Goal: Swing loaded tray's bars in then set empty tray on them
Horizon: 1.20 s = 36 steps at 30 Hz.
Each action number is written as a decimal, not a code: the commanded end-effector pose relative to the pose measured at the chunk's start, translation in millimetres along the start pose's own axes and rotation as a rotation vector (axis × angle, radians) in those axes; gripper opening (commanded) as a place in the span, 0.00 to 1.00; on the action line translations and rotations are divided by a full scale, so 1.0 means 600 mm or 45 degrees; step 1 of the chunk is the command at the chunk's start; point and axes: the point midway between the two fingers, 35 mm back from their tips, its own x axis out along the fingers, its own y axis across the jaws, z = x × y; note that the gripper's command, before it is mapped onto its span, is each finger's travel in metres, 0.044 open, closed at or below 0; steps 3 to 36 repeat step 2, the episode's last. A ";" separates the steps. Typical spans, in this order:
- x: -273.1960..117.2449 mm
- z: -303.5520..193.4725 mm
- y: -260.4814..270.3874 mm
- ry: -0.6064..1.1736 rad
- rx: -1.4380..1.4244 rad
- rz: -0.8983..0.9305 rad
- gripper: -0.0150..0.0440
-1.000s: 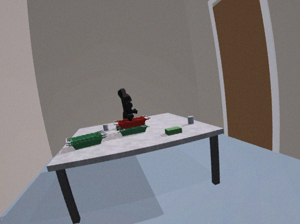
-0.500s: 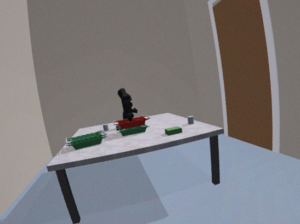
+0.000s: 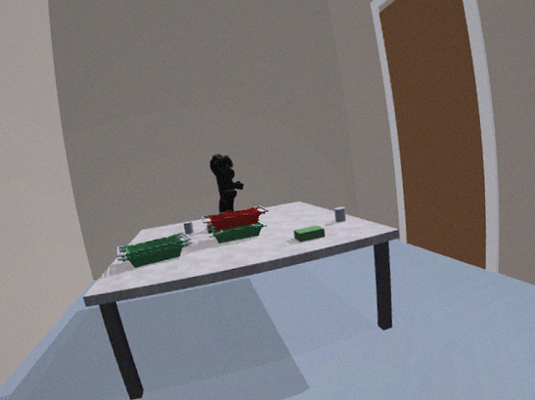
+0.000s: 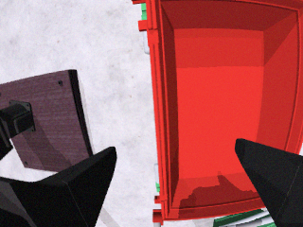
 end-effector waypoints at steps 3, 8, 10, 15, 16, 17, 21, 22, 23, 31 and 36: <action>-0.047 0.000 0.005 -0.001 0.004 -0.004 1.00; -0.047 0.000 0.005 -0.001 0.004 -0.004 1.00; -0.047 0.000 0.005 -0.001 0.004 -0.004 1.00; -0.047 0.000 0.005 -0.001 0.004 -0.004 1.00; -0.047 0.000 0.005 -0.001 0.004 -0.004 1.00; -0.047 0.000 0.005 -0.001 0.004 -0.004 1.00; -0.047 0.000 0.005 -0.001 0.004 -0.004 1.00; -0.047 0.000 0.005 -0.001 0.004 -0.004 1.00; -0.047 0.000 0.005 -0.001 0.004 -0.004 1.00; -0.047 0.000 0.005 -0.001 0.004 -0.004 1.00; -0.047 0.000 0.005 -0.001 0.004 -0.004 1.00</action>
